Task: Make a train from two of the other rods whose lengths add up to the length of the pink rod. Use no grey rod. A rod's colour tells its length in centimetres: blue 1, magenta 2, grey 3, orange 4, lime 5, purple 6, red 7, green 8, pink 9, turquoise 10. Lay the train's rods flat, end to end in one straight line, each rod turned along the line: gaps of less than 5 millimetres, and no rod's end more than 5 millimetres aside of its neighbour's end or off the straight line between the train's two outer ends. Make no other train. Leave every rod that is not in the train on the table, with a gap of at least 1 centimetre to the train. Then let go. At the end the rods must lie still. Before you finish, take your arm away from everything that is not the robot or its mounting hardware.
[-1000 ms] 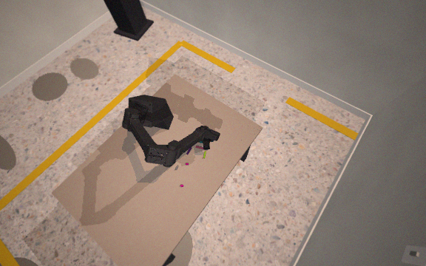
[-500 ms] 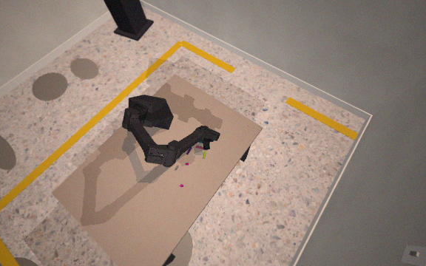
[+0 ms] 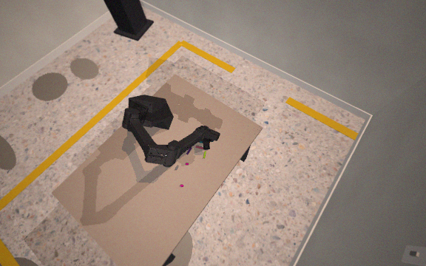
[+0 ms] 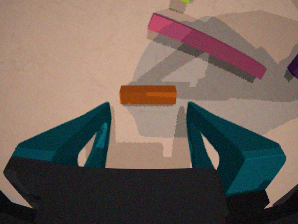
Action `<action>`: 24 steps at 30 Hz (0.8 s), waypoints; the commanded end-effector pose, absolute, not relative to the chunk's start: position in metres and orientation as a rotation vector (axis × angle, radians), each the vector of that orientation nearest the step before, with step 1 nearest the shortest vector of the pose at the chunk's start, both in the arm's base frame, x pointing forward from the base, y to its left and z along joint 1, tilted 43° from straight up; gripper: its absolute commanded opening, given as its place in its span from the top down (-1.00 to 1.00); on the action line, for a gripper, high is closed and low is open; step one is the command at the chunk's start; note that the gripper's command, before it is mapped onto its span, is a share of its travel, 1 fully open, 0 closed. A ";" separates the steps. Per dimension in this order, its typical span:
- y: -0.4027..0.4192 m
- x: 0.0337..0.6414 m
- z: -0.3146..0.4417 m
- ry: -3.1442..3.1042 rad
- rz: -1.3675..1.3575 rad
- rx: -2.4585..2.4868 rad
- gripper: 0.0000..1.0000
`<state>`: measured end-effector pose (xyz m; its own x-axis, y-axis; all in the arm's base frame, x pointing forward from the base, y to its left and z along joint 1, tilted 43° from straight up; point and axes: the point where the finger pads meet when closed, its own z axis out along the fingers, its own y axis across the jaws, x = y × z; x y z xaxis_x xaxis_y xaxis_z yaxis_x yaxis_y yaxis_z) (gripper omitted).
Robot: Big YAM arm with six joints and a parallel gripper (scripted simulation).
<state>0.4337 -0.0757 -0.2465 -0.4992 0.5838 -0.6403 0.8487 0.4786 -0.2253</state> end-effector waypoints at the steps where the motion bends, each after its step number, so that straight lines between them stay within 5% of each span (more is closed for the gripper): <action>1: -0.073 0.433 -0.249 2.231 -0.715 1.195 -0.11; 24: -0.069 0.435 -0.249 2.233 -0.710 1.186 -0.11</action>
